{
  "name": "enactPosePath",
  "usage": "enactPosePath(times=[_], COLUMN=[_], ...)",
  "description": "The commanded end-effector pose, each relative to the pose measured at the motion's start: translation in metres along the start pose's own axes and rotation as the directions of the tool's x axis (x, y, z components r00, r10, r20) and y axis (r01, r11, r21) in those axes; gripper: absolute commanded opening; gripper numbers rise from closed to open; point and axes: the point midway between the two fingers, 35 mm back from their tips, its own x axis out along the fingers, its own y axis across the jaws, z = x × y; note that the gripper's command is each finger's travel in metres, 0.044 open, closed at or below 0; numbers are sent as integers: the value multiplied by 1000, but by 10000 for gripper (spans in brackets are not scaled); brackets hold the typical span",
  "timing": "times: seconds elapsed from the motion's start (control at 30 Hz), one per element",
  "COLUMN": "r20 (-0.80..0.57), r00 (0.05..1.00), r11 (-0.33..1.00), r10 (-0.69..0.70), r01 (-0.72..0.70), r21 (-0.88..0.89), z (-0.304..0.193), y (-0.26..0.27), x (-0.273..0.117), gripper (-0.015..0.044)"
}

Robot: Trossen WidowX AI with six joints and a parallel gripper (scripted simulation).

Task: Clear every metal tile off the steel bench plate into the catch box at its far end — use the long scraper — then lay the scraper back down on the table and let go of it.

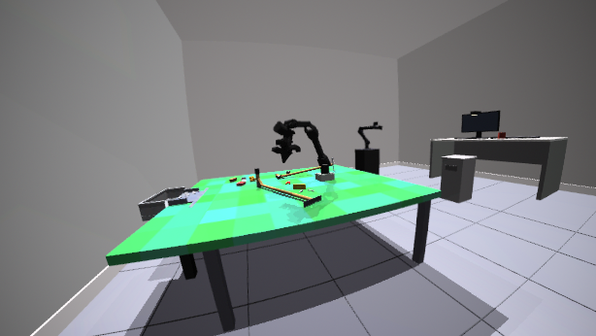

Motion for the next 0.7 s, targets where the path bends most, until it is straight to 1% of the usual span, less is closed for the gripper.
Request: enactPosePath(times=[0.0, 0.33, 0.53, 0.67], r20=[-70, -208, -217, -217], r00=[997, 977, 975, 975], r11=[1000, 999, 999, 999], r10=[-12, -42, -45, -45], r01=[12, 36, 38, 38], r21=[-4, -33, -36, -36], z=[-16, -49, -51, -52], y=[9, 28, 30, 29], x=[3, 2, 3, 10], gripper=[0, 0, 0, 0])
